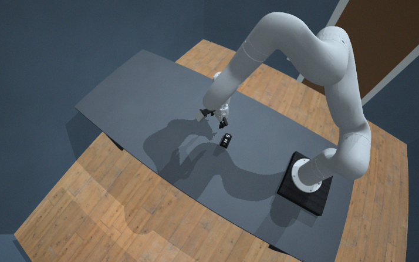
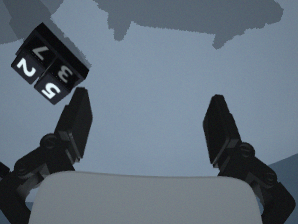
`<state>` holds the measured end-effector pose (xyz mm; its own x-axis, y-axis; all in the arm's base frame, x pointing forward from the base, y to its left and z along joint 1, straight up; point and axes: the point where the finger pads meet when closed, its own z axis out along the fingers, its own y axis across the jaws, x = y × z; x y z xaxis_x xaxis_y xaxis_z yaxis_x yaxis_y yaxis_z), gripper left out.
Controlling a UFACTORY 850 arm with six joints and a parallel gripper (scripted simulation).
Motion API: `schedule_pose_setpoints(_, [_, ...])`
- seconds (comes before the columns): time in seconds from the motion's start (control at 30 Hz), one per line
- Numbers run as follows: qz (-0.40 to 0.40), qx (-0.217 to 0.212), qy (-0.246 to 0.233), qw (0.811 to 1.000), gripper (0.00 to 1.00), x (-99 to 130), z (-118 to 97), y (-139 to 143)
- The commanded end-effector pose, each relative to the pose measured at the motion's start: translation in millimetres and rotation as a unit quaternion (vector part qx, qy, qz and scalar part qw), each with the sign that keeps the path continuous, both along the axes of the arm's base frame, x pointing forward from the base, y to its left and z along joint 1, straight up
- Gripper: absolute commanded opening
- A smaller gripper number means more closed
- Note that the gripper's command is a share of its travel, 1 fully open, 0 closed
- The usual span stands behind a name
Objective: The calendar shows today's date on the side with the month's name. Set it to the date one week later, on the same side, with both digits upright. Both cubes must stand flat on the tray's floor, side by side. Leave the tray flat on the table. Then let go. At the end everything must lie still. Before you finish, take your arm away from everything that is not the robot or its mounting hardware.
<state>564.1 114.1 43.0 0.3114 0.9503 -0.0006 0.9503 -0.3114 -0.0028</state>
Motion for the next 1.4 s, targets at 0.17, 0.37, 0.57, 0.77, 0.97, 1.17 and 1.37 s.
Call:
schedule_pose_setpoints(0.17, [0.0,0.0,-0.001,1.0,1.0,0.9,0.9,0.2])
schedule_pose_setpoints(0.37, [0.0,0.0,-0.001,1.0,1.0,0.9,0.9,0.2])
schedule_pose_setpoints(0.57, [-0.052,0.0,-0.001,0.999,1.0,-0.6,0.7,-0.7])
schedule_pose_setpoints(0.77, [-0.131,0.0,-0.001,0.991,1.0,-11.1,-0.4,-6.5])
schedule_pose_setpoints(0.97, [-0.131,0.0,-0.001,0.991,1.0,-22.8,-1.6,-13.1])
schedule_pose_setpoints(1.17, [-0.182,0.0,-0.001,0.983,1.0,-24.4,-1.8,-14.0])
schedule_pose_setpoints(1.37, [-0.259,0.0,-0.001,0.966,1.0,-34.5,-2.8,-19.6])
